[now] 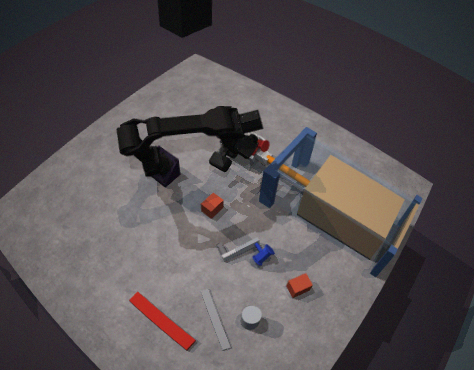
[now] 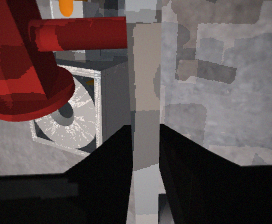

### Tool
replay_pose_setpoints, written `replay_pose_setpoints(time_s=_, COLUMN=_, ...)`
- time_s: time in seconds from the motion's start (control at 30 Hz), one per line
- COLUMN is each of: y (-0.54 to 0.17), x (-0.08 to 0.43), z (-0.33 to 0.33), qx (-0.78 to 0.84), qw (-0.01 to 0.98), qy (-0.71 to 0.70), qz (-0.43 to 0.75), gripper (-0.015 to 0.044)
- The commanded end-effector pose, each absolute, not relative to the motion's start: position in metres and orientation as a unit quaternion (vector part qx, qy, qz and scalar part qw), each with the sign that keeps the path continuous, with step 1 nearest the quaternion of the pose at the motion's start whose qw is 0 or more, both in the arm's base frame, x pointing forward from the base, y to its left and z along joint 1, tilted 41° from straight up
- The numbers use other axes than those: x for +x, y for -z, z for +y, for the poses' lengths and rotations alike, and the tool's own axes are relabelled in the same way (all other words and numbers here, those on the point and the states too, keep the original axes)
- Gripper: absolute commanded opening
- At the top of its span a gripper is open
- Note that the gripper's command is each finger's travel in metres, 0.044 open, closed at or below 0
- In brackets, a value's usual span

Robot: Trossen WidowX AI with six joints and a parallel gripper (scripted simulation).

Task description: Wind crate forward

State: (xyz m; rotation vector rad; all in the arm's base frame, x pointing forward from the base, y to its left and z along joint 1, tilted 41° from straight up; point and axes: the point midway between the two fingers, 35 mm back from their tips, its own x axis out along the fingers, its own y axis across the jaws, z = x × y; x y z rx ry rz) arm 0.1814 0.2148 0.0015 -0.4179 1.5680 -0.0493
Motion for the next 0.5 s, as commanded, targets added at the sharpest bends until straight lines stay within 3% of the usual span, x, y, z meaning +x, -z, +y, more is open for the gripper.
replay_pose_setpoints(time_s=0.0, y=-0.0029, x=0.1815, z=0.2164, qx=-0.153, qw=0.69, qy=-0.015, qz=0.707, gripper=0.0)
replay_pose_setpoints(time_s=0.47, y=-0.0029, x=0.1817, z=0.2161, qx=-0.073, qw=0.685, qy=-0.093, qz=0.719, gripper=0.0)
